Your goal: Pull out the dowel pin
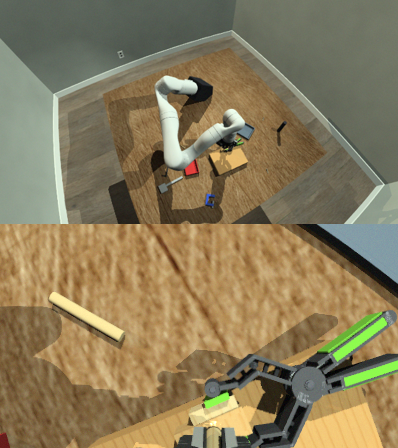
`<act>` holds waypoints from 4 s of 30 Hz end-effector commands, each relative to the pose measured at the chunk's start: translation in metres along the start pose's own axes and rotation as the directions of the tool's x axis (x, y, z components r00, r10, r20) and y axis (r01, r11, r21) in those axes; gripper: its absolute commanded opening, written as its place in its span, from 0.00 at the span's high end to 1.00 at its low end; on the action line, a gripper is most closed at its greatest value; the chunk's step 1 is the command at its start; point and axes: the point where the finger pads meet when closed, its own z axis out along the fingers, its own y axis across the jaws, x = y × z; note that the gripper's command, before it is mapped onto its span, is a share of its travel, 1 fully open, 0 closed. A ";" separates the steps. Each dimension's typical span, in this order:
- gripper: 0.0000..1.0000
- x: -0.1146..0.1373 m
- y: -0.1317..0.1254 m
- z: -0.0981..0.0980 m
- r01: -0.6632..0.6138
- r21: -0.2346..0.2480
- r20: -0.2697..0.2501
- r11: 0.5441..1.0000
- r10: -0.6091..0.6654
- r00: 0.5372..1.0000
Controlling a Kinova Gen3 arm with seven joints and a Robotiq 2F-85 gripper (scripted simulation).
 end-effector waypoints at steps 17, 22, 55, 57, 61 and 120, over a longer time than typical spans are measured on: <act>0.90 0.000 0.000 -0.001 -0.113 -0.001 0.001 0.994 0.113 0.994; 0.90 0.000 0.000 -0.001 -0.145 -0.001 0.001 0.989 0.145 0.989; 0.90 0.000 0.000 -0.002 -0.209 -0.002 0.001 0.978 0.209 0.978; 0.90 0.000 0.000 -0.002 -0.197 -0.002 0.001 0.980 0.197 0.980; 0.90 0.000 0.000 -0.002 -0.172 -0.002 0.001 0.985 0.172 0.985; 0.90 0.000 0.000 -0.002 0.126 -0.001 0.001 0.992 -0.126 0.992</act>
